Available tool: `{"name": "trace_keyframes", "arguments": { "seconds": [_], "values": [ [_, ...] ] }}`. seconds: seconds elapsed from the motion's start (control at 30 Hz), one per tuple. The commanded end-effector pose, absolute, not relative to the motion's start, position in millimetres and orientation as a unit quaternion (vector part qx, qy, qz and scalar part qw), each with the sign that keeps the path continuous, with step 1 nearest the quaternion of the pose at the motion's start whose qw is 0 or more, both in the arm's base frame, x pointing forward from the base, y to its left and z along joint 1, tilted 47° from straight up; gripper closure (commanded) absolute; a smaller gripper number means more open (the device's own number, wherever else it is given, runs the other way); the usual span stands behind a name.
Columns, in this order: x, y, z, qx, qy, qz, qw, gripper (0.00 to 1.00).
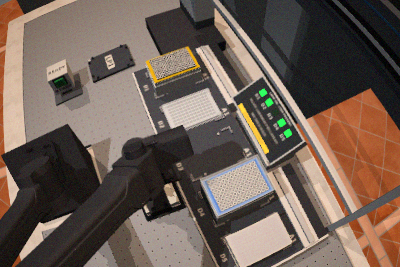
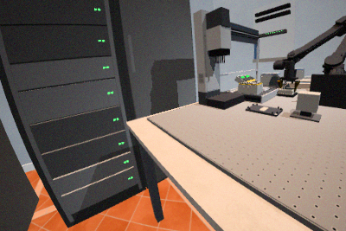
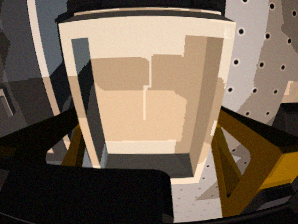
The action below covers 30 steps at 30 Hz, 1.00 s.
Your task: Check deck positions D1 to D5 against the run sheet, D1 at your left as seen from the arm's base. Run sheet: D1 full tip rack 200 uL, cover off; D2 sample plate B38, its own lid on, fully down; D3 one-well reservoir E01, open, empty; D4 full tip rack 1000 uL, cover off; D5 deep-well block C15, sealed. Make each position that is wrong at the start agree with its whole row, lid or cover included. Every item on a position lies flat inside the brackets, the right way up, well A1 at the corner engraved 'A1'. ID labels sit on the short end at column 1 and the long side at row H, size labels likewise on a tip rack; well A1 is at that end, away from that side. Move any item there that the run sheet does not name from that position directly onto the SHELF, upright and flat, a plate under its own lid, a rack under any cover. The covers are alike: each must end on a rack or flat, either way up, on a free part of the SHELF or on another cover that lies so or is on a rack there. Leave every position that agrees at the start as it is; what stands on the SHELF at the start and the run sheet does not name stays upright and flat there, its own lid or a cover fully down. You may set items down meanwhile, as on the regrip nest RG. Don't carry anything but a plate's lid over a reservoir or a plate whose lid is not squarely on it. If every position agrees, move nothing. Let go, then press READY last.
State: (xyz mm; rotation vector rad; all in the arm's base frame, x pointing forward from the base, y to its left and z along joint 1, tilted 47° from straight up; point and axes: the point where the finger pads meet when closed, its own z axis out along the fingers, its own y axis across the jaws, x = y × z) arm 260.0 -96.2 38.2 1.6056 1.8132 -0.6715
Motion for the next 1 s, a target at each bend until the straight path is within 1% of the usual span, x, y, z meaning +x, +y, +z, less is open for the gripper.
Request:
{"name": "trace_keyframes", "arguments": {
  "seconds": [0.0, 0.87, 0.9, 0.97],
  "values": [
    [264.4, -99.1, 37.0, 0.608, 0.685, -0.254, 0.311, 1.0],
    [269.7, -97.9, 38.8, 0.608, 0.685, -0.247, 0.317, 1.0],
    [269.7, -97.9, 38.8, 0.608, 0.685, -0.247, 0.317, 0.0],
    [271.3, -96.9, 35.9, 0.604, 0.689, -0.247, 0.315, 0.0]
  ]
}}
